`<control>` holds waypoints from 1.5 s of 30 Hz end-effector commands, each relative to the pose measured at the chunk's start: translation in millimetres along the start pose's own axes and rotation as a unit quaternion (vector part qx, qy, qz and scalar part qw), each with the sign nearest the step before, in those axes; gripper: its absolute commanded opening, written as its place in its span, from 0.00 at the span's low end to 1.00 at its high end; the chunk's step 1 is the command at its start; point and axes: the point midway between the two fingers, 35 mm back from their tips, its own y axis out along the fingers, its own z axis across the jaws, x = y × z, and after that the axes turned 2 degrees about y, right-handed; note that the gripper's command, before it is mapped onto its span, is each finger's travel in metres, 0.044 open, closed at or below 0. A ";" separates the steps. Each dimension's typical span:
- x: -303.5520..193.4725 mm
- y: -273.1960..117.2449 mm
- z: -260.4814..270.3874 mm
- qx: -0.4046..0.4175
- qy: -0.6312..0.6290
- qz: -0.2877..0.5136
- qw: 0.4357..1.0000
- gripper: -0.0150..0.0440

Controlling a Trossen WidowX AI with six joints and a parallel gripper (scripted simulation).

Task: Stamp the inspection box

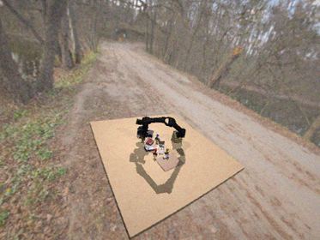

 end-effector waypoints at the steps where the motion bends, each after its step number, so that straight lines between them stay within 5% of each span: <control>1: 0.3 -0.4 0.1 0.000 0.000 0.000 1.000 0.28; 45: 1.7 -21.7 -0.5 -0.001 0.000 0.000 1.000 0.25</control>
